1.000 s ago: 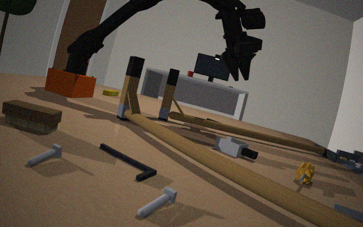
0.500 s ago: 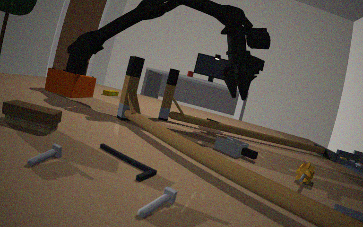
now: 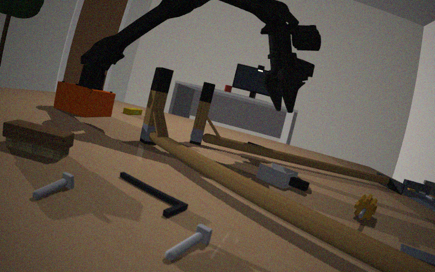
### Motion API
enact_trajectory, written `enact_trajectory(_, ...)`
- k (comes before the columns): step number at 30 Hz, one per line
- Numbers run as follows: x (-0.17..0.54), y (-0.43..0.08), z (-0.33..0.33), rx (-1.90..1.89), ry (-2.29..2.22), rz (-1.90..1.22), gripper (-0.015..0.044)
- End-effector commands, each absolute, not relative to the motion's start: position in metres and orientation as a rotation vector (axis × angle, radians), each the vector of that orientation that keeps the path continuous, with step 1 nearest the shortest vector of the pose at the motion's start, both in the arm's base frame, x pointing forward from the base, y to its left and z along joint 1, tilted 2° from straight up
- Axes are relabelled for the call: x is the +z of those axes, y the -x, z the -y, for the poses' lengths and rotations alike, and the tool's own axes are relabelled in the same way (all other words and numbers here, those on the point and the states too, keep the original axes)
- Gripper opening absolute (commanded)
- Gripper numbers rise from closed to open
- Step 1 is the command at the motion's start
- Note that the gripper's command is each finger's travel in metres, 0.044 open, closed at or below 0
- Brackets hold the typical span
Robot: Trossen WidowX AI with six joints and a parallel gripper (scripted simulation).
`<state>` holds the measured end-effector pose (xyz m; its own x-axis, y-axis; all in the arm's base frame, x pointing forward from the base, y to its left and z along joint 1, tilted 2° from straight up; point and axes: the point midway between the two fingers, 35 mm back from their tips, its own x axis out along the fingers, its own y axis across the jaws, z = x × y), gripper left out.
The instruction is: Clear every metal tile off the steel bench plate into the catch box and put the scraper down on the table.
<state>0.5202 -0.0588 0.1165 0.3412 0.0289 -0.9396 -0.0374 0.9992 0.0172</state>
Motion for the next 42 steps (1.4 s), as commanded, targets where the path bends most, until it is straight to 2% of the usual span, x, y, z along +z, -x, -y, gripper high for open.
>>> enact_trajectory(1,0.126,-0.513,0.062,0.045,0.005,-1.204,0.044)
enact_trajectory(42,0.175,-0.43,0.078,0.022,-0.023,-1.071,0.044)
